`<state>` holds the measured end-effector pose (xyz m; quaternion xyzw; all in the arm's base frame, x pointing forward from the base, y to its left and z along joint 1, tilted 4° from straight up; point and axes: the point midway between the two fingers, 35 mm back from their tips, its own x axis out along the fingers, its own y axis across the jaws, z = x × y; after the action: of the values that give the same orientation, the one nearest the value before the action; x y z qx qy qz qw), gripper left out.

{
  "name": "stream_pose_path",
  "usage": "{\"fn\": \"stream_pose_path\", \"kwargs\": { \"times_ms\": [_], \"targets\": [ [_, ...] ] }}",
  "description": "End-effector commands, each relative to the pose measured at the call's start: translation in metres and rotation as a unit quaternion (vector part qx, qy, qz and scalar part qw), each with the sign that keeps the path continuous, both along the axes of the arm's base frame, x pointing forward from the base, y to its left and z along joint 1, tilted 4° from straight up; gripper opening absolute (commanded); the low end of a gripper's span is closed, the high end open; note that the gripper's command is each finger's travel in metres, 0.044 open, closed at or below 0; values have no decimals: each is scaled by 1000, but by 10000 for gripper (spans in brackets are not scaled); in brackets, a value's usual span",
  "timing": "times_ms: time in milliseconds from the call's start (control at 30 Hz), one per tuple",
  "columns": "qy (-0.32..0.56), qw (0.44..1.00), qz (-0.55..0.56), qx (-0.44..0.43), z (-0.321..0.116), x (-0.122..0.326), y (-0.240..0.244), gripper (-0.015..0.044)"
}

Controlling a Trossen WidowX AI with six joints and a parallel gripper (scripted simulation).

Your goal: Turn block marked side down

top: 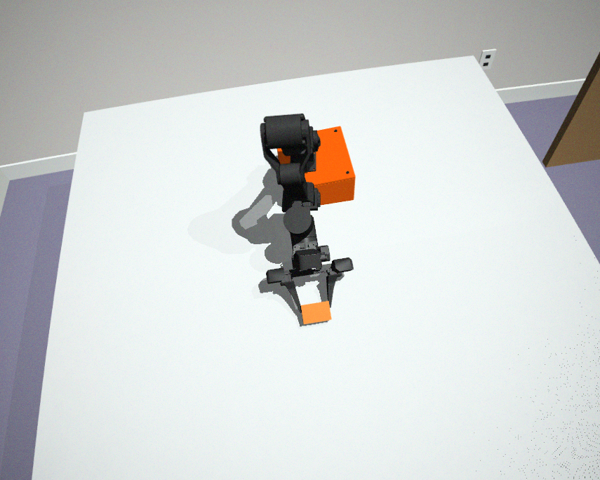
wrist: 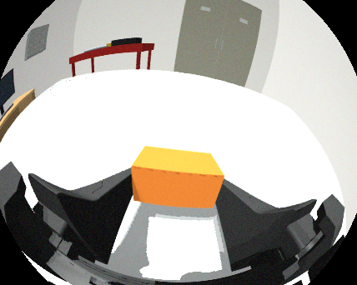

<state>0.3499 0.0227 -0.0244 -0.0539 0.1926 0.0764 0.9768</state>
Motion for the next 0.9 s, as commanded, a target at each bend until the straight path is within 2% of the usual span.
{"fn": "stream_pose_path", "kwargs": {
  "times_ms": [0,400,867],
  "targets": [
    [-4,1000,4,-1,2,-2,1,0],
    [-4,1000,4,-1,2,-2,1,0],
    [-4,1000,4,-1,2,-2,1,368]
  ]
}}
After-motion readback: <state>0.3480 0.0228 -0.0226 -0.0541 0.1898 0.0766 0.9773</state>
